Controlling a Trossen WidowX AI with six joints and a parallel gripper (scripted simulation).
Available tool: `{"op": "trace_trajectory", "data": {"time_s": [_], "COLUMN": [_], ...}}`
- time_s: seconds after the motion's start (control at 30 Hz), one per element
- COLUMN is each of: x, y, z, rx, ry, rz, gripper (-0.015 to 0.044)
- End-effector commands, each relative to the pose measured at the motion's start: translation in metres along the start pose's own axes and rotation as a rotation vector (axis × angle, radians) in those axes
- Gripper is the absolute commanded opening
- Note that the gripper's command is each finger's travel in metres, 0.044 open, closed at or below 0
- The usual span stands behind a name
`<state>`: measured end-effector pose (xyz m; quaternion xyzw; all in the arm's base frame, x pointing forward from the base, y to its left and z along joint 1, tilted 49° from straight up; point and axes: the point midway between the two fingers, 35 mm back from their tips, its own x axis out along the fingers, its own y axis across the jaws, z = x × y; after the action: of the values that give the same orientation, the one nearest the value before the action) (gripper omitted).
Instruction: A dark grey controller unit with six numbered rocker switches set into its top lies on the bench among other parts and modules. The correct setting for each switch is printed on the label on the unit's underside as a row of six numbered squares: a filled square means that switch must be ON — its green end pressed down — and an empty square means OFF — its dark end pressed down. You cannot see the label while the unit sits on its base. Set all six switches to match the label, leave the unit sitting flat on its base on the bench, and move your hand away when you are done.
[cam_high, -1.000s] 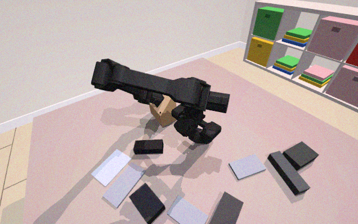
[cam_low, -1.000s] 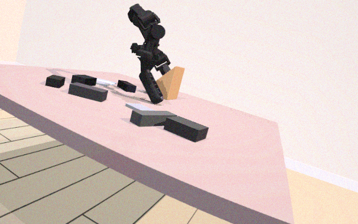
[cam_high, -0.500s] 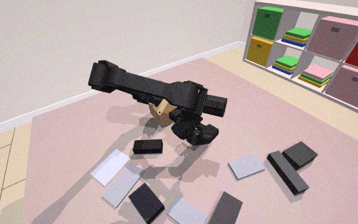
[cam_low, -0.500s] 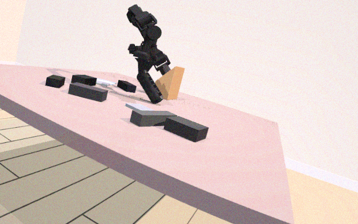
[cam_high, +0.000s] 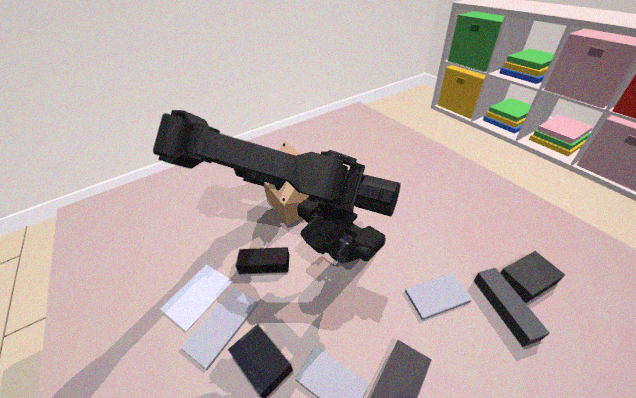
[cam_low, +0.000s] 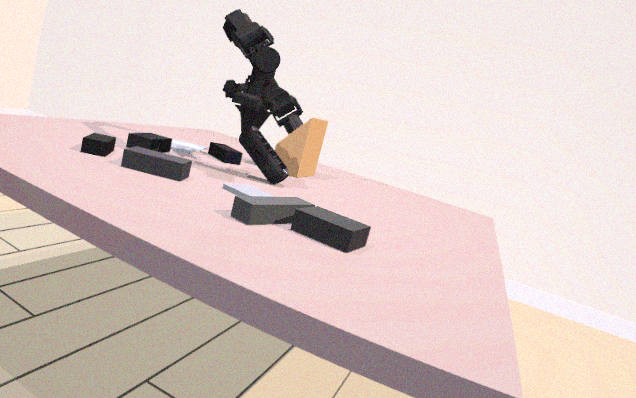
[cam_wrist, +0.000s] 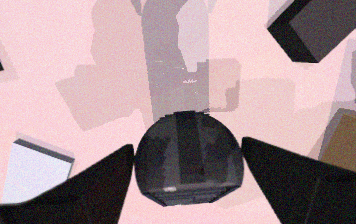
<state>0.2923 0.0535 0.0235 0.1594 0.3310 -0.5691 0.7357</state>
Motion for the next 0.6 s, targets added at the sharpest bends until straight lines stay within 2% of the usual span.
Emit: {"op": "trace_trajectory", "data": {"time_s": [0.0, 0.57], "x": [0.0035, 0.0123], "y": [-0.0018, -0.0018], "z": [0.0017, 0.0115], "rx": [-0.008, -0.008], "ry": [-0.003, -0.003], "rz": [-0.003, -0.003], "gripper": [0.0338, 0.0337]}}
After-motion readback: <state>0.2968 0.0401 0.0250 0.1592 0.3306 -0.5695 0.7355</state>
